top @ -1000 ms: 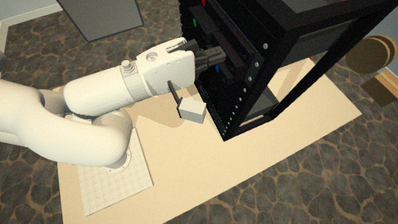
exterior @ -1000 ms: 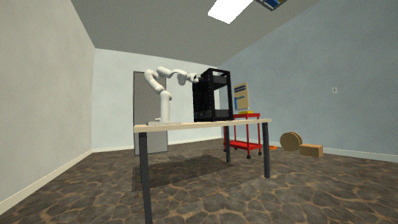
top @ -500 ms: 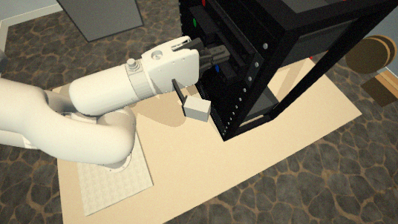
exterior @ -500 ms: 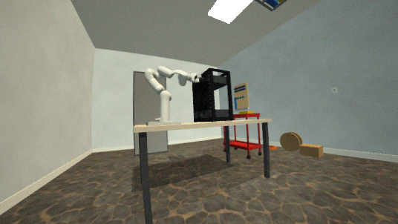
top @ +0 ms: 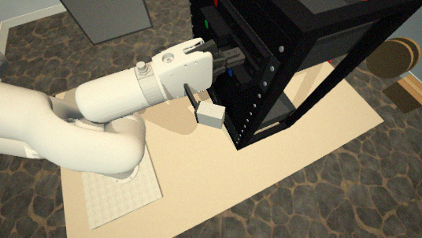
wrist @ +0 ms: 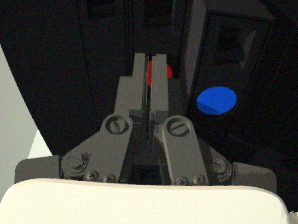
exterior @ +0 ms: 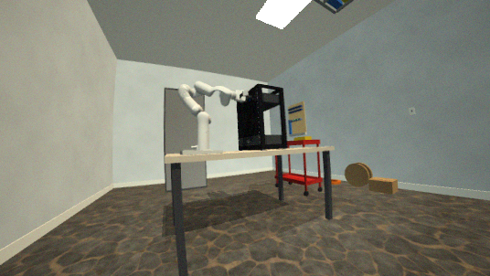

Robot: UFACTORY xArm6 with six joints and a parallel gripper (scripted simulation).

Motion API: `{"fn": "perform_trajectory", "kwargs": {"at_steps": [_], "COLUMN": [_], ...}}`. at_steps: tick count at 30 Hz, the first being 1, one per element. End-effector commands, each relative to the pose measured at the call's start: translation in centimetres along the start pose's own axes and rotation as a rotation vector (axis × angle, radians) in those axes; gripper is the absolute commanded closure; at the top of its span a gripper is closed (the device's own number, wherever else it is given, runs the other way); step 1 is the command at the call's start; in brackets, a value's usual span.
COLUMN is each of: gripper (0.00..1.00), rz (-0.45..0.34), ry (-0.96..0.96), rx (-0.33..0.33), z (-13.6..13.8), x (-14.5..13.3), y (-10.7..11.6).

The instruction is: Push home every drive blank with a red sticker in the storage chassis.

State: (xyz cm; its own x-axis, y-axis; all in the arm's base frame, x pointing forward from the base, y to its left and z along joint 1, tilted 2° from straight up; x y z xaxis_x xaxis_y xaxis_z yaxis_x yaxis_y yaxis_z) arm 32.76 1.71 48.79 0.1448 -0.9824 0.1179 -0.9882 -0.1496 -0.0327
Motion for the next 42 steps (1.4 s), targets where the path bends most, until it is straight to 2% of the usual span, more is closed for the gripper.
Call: {"fn": "perform_trajectory", "kwargs": {"at_steps": [1, 42], "gripper": [1.0, 1.0], "rz": [0.001, 0.001], "ry": [0.001, 0.001], "rx": [0.004, 0.004], "z": [-0.16, -0.19], "x": [0.03, 0.03], "y": [-0.01, -0.88]}}
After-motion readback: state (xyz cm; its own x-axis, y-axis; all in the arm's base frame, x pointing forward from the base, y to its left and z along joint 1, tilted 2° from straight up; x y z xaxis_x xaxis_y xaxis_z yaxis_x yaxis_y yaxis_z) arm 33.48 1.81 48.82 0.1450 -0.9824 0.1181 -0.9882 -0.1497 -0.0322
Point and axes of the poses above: the point where the finger pads meet when closed, its own y axis back along the fingers, its own z axis across the jaws, x = y × z, the point moved 9 cm from there along y, back along the fingers, and after that the axes turned 7 degrees about y, right-handed, at the moved point
